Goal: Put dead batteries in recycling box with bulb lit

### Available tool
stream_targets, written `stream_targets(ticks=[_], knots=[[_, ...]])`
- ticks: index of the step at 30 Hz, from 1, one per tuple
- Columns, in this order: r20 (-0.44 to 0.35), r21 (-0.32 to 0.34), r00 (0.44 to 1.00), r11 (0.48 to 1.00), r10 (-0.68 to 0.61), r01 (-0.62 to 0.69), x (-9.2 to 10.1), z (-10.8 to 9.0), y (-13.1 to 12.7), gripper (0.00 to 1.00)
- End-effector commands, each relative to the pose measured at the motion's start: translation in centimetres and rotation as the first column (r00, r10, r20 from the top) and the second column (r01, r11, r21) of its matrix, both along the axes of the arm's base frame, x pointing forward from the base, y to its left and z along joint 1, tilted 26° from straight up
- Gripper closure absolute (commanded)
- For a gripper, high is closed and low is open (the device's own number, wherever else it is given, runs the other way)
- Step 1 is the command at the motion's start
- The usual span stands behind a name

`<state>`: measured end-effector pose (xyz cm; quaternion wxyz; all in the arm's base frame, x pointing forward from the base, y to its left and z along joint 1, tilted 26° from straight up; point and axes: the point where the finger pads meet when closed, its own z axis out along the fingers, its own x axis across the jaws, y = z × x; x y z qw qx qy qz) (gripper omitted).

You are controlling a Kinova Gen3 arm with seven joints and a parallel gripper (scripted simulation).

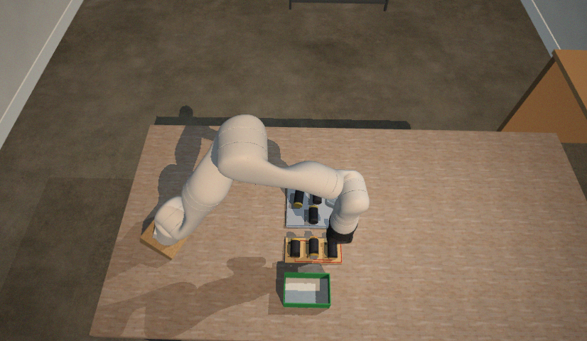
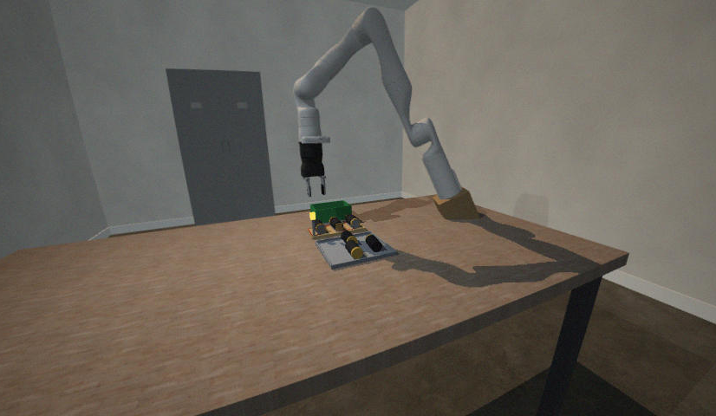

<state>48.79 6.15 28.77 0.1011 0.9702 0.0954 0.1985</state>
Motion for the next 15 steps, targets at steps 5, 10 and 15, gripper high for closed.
stream_targets(ticks=[5,10,15], knots=[[0.005,0.01,1.0,1.0,-0.018,0.018,-0.02,0.05,0.13,0.1],[0.008,0.02,0.999,0.999,-0.04,0.04,-0.02,0.05,0.13,0.1],[0.011,0.028,0.998,0.998,-0.057,0.057,-0.02,0.05,0.13,0.1]])
